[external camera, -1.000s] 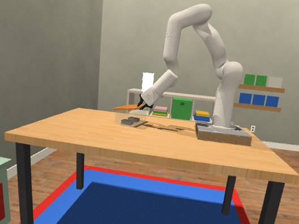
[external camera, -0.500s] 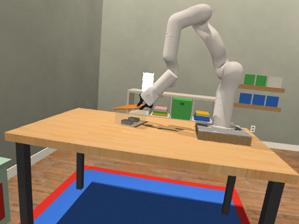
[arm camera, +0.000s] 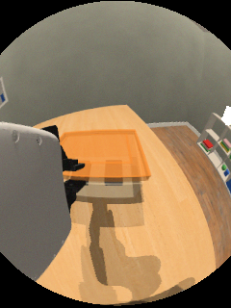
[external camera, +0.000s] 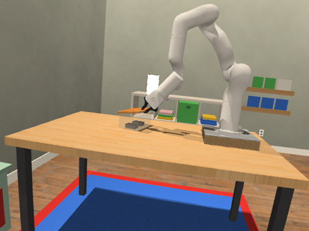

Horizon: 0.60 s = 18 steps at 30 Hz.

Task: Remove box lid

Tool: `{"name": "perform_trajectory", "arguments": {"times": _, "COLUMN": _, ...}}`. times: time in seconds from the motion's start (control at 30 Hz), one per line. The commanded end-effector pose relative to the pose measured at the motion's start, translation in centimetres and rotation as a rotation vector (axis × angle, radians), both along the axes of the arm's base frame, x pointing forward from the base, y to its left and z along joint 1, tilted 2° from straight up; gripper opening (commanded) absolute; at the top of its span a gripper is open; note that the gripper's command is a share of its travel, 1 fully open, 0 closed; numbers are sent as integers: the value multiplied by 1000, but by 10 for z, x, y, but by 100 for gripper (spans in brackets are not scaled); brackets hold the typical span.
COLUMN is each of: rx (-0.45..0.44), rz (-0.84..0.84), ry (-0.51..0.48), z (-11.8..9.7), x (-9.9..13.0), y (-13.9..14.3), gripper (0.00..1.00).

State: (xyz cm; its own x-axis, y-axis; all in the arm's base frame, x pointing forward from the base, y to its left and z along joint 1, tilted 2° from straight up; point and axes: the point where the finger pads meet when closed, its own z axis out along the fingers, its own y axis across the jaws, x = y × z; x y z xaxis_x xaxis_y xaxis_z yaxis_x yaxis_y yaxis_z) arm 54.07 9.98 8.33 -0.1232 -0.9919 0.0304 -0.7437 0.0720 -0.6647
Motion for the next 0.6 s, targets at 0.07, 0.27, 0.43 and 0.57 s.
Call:
{"name": "perform_trajectory", "arguments": {"times": 0.07, "rx": 0, "rz": 0, "ry": -2, "z": 1, "x": 2, "y": 0, "gripper": 0}}
{"name": "perform_trajectory", "arguments": {"times": 0.27, "rx": 0, "rz": 0, "ry": -2, "z": 1, "x": 2, "y": 0, "gripper": 0}}
{"name": "perform_trajectory", "arguments": {"times": 0.43, "rx": 0, "rz": 0, "ry": -2, "z": 1, "x": 3, "y": 0, "gripper": 0}}
{"name": "perform_trajectory", "arguments": {"times": 0.57, "rx": 0, "rz": 0, "ry": -2, "z": 1, "x": 3, "y": 0, "gripper": 0}}
